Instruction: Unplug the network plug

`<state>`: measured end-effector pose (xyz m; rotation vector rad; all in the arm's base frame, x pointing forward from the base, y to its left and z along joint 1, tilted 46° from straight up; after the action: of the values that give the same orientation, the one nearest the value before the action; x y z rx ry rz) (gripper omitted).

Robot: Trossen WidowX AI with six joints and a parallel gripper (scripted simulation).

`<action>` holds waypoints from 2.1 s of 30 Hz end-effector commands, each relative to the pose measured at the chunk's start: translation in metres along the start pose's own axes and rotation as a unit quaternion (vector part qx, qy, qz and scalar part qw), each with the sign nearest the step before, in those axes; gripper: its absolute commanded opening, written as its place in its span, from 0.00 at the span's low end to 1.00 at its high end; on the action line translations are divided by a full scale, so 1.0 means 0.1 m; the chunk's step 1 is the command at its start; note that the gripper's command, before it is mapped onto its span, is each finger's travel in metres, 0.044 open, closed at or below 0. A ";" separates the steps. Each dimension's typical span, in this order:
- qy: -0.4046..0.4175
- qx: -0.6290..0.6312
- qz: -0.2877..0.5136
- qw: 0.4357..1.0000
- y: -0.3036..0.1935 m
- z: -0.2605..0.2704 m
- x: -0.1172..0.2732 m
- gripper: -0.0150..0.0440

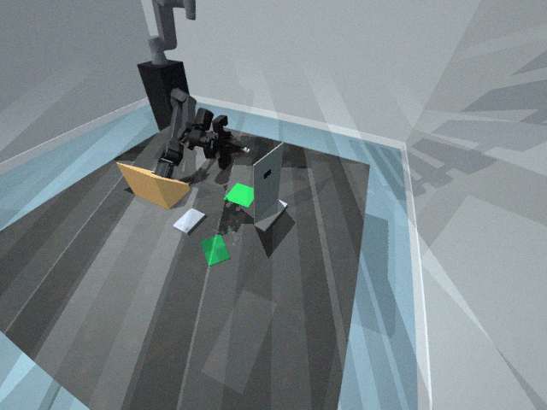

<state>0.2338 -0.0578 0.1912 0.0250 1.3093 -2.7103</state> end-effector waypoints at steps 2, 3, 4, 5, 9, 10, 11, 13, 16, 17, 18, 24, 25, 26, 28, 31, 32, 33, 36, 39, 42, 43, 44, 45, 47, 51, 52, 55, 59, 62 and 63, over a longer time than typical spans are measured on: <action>-0.040 0.012 -0.005 0.999 0.01 -0.05 -0.04 0.25; -0.053 0.016 -0.007 0.998 0.02 -0.07 -0.06 0.25; -0.066 0.019 -0.008 0.998 0.02 -0.09 -0.07 0.25; -0.078 0.023 -0.009 0.997 0.03 -0.11 -0.08 0.25; -0.128 0.036 -0.010 0.991 0.04 -0.20 -0.13 0.25; -0.141 0.039 -0.010 0.989 0.05 -0.22 -0.14 0.25; -0.153 0.042 -0.010 0.987 0.05 -0.24 -0.15 0.25; -0.177 0.048 -0.008 0.983 0.05 -0.29 -0.17 0.25; -0.214 0.055 -0.004 0.975 0.05 -0.35 -0.19 0.25; -0.225 0.058 -0.002 0.973 0.05 -0.37 -0.20 0.25; -0.237 0.060 0.000 0.970 0.05 -0.40 -0.21 0.25; -0.306 0.070 0.016 0.949 0.04 -0.52 -0.23 0.25; -0.316 0.071 0.020 0.946 0.03 -0.54 -0.23 0.25; -0.327 0.072 0.023 0.942 0.03 -0.57 -0.23 0.25; -0.348 0.074 0.031 0.934 0.02 -0.61 -0.23 0.25; -0.379 0.075 0.044 0.921 0.00 -0.66 -0.23 0.25; -0.389 0.075 0.048 0.917 0.00 -0.68 -0.23 0.25; -0.398 0.075 0.053 0.913 -0.01 -0.70 -0.23 0.25; -0.426 0.075 0.067 0.899 -0.03 -0.75 -0.22 0.25; -0.452 0.073 0.083 0.885 -0.06 -0.80 -0.21 0.25; -0.464 0.071 0.091 0.878 -0.08 -0.83 -0.20 0.25; -0.464 0.071 0.091 0.878 -0.08 -0.83 -0.20 0.25; -0.464 0.071 0.091 0.878 -0.08 -0.83 -0.20 0.25; -0.464 0.071 0.091 0.878 -0.08 -0.83 -0.20 0.25; -0.464 0.071 0.091 0.878 -0.07 -0.84 -0.20 0.25; -0.465 0.072 0.090 0.878 -0.07 -0.89 -0.21 0.25; -0.465 0.072 0.090 0.878 -0.06 -0.90 -0.21 0.25; -0.465 0.072 0.090 0.878 -0.06 -0.94 -0.22 0.25; -0.466 0.072 0.090 0.878 -0.05 -0.99 -0.23 0.25; -0.466 0.072 0.090 0.877 -0.04 -1.03 -0.23 0.25; -0.466 0.072 0.089 0.877 -0.04 -1.04 -0.23 0.25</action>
<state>0.2521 0.0252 0.1357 -0.9490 0.7362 -2.1291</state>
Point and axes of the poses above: the point midway between the two fingers, 35 mm back from their tips, its own x axis back along the fingers, its own z axis across the jaws, y = z × x, the point moved 9 cm from there along x, back along the fingers, and after that the axes turned 6 degrees about -x, right-handed, at the moved point
